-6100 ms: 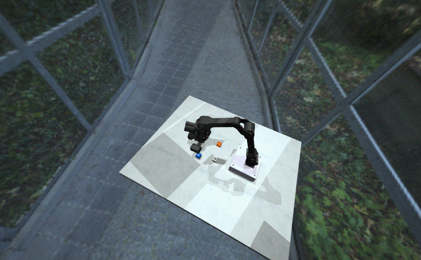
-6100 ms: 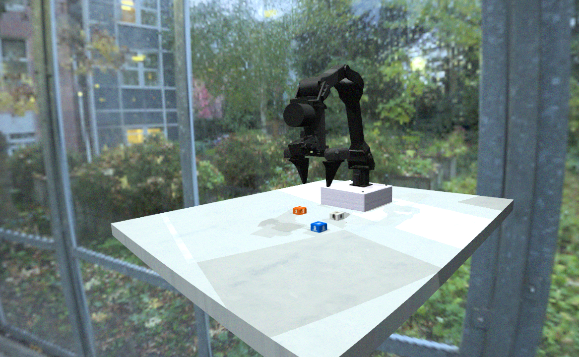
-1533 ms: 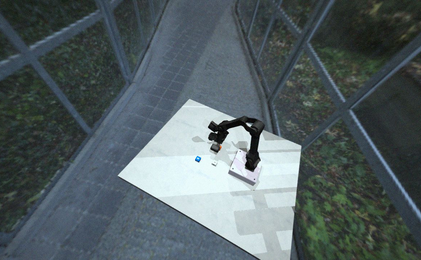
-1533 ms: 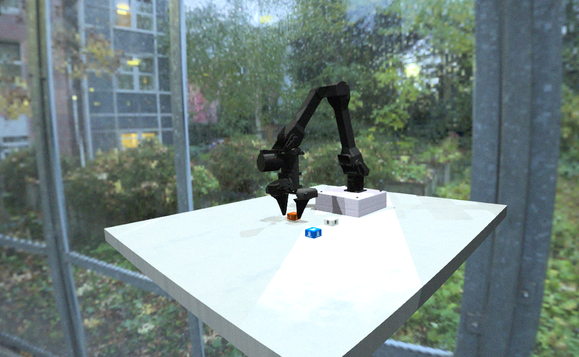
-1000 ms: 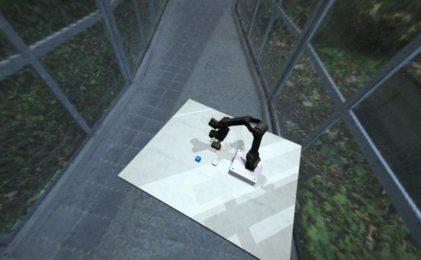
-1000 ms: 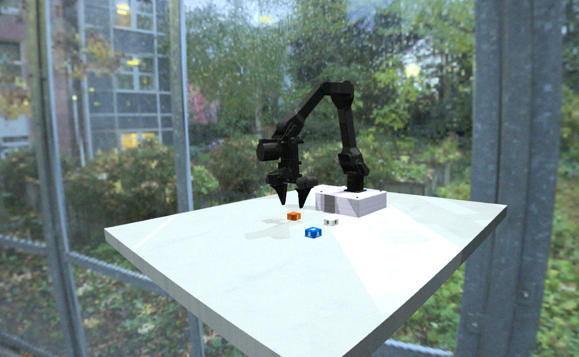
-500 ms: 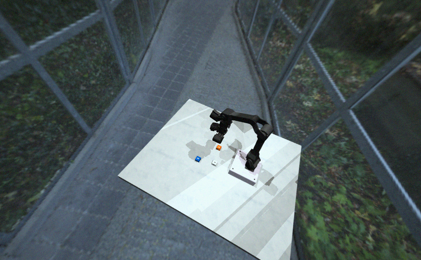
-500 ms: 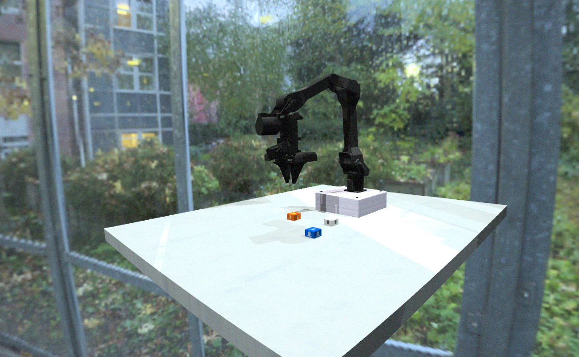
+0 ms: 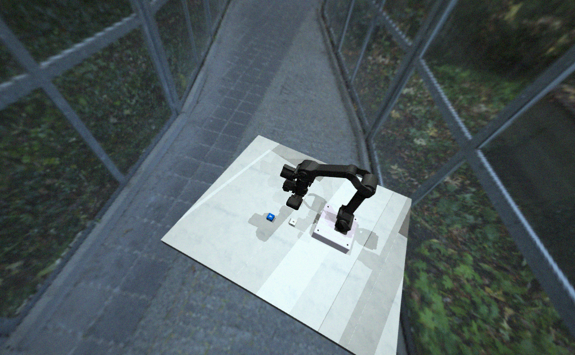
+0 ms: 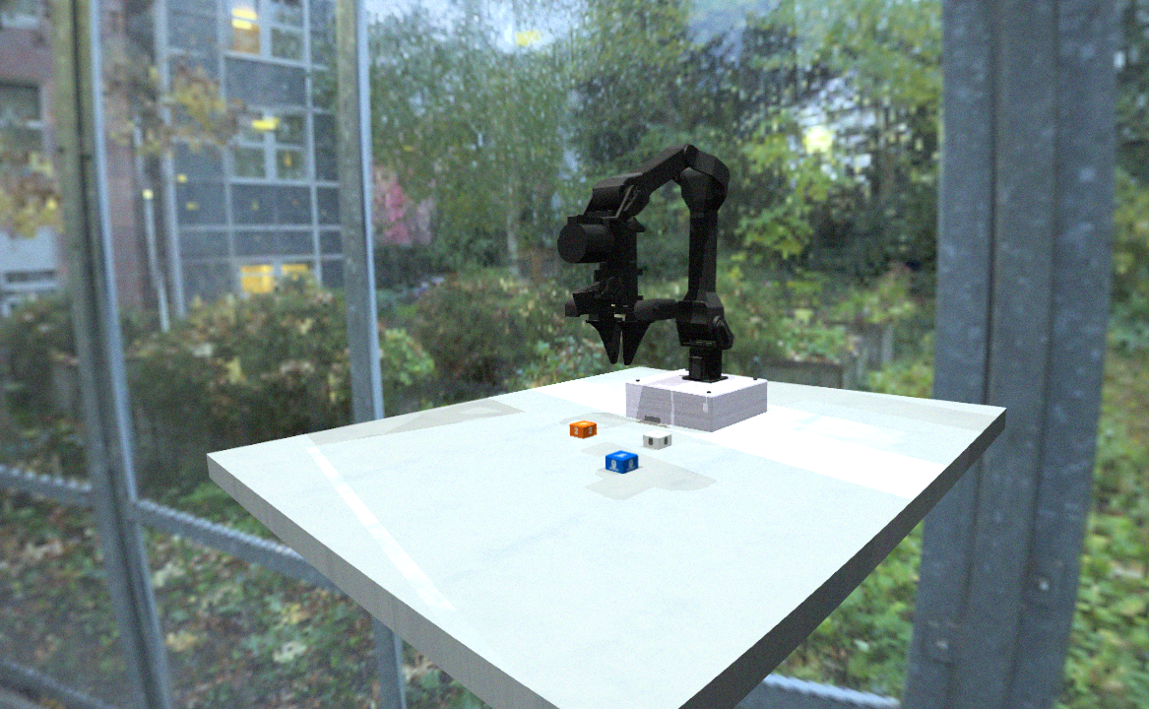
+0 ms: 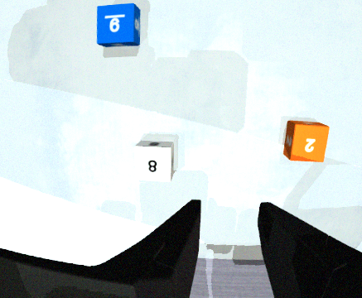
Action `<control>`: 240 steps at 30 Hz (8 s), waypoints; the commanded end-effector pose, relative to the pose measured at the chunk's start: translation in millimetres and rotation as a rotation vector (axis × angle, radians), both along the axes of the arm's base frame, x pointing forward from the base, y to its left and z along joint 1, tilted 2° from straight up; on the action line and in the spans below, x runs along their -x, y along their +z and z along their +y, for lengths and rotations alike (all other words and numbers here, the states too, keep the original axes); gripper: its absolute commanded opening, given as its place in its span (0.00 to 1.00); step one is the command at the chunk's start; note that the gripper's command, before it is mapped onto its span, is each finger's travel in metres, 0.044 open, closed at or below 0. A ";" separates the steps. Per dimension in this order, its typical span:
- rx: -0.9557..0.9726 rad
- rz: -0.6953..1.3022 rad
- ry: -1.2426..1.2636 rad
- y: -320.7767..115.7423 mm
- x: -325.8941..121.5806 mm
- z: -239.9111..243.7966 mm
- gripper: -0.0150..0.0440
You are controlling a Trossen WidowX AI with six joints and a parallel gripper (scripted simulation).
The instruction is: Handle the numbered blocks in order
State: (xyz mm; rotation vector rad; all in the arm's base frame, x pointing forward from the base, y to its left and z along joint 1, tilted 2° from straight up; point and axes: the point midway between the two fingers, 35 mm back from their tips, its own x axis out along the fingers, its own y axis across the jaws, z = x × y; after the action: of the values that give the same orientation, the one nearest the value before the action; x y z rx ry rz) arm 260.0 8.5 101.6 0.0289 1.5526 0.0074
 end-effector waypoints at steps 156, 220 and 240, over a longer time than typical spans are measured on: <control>-0.009 0.001 -0.003 1.0 28.8 50.1 0.53; -0.014 -0.011 -0.003 -100.2 -106.7 99.1 0.93; -0.014 -0.011 -0.003 -109.2 -106.5 99.3 0.46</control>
State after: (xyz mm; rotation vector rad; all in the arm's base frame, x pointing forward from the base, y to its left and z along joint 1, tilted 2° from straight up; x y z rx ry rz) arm 366.8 107.7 -5.8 0.0379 1.5395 0.0208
